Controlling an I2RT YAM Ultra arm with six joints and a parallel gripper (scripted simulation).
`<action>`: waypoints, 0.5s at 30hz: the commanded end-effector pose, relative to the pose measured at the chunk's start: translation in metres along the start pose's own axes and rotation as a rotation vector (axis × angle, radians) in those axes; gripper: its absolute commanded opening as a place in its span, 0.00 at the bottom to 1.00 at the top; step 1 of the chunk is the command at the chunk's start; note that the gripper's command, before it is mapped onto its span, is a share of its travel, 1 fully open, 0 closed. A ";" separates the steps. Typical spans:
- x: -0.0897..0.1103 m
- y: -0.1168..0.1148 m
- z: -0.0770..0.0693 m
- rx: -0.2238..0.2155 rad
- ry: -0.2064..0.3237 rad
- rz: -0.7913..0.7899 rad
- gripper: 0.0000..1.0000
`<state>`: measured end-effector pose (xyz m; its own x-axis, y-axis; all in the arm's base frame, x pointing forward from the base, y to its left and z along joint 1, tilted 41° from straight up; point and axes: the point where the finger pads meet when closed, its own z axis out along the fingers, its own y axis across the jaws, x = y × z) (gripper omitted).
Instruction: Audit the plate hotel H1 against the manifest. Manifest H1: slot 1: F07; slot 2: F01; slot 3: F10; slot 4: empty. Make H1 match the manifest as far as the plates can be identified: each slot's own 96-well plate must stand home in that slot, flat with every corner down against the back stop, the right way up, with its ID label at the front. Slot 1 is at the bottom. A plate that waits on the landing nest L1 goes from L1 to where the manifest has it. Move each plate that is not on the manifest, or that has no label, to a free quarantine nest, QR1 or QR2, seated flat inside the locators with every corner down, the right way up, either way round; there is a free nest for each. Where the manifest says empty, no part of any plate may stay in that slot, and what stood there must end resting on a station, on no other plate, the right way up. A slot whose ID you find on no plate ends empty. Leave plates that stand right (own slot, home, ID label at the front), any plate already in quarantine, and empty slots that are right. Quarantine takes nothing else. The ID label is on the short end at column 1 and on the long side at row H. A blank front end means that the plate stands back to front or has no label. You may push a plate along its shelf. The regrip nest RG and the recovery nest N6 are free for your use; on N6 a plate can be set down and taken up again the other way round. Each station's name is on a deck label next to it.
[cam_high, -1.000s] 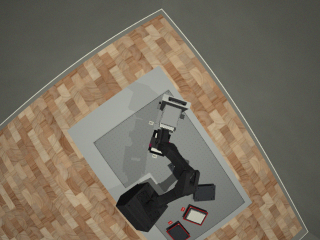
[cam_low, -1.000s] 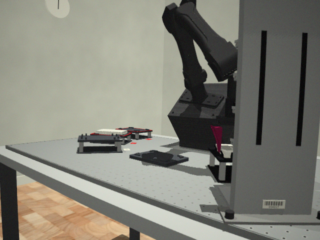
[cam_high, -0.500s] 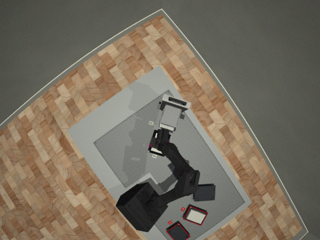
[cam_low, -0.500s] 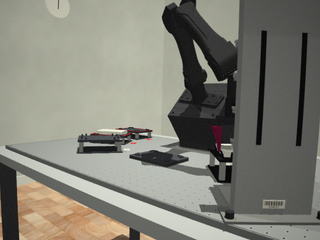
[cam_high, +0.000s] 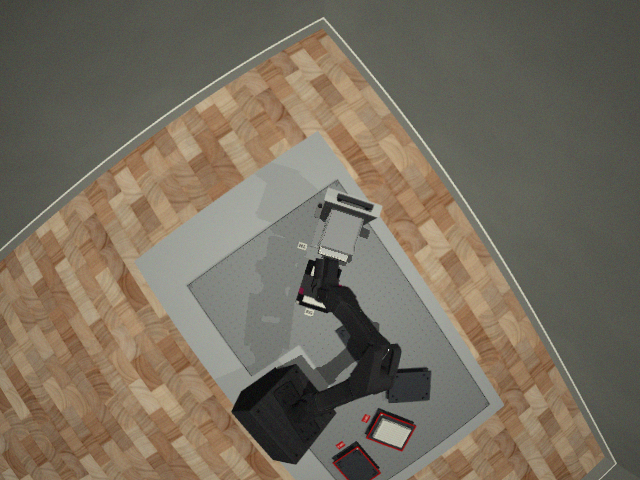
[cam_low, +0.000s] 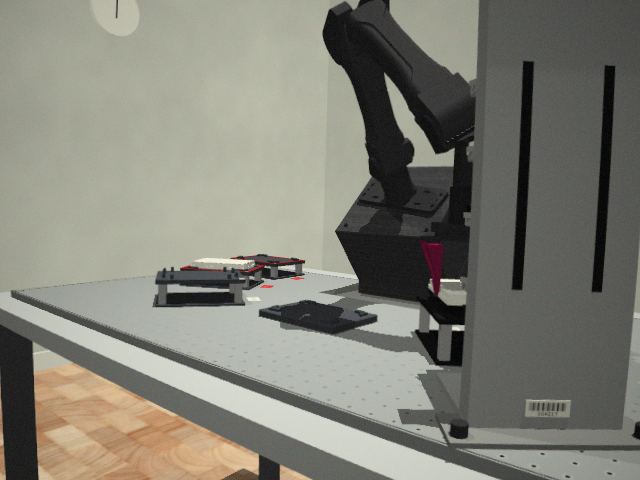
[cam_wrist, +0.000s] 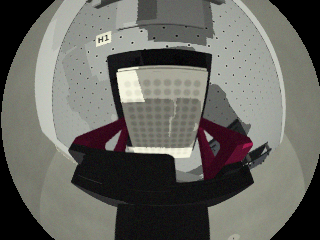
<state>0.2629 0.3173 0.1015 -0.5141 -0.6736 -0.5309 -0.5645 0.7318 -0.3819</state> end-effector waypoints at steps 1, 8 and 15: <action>-0.003 0.003 -0.010 -0.008 -0.016 -0.002 0.86; -0.003 0.003 -0.017 -0.008 -0.016 -0.002 0.86; -0.003 0.003 -0.022 -0.008 -0.016 -0.002 0.86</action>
<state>0.2544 0.3159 0.1117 -0.5138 -0.6736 -0.5313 -0.5639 0.7319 -0.3826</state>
